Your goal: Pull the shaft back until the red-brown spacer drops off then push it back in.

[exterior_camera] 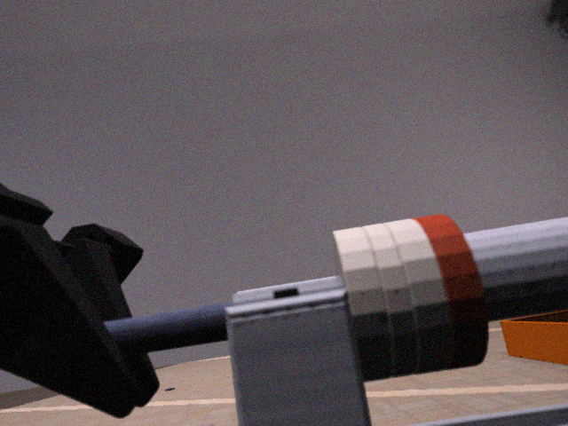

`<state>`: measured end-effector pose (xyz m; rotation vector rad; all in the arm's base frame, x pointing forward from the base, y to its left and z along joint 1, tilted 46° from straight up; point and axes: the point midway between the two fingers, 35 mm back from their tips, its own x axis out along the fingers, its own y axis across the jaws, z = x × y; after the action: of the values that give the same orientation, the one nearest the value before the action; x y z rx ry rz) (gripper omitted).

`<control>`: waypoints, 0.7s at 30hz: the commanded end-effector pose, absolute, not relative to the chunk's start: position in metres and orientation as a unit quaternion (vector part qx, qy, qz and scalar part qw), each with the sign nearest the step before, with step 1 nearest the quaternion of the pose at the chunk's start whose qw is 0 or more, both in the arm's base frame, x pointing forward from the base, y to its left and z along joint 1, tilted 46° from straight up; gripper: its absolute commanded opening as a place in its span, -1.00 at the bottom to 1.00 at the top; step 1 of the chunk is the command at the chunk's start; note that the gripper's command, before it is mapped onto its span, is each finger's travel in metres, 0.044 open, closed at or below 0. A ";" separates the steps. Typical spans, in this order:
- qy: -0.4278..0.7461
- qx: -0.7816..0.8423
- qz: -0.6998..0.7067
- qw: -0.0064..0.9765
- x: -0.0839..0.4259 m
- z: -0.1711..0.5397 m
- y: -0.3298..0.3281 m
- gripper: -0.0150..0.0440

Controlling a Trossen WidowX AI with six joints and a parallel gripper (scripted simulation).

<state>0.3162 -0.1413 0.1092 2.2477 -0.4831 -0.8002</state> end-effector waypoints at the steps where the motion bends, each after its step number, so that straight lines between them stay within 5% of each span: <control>1: -0.185 0.866 -0.308 0.348 0.315 0.109 -0.141 -0.49; 21: -0.185 0.866 -0.308 0.348 0.313 0.109 -0.141 -0.49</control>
<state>0.3141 -0.1413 0.1089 2.2476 -0.4830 -0.8003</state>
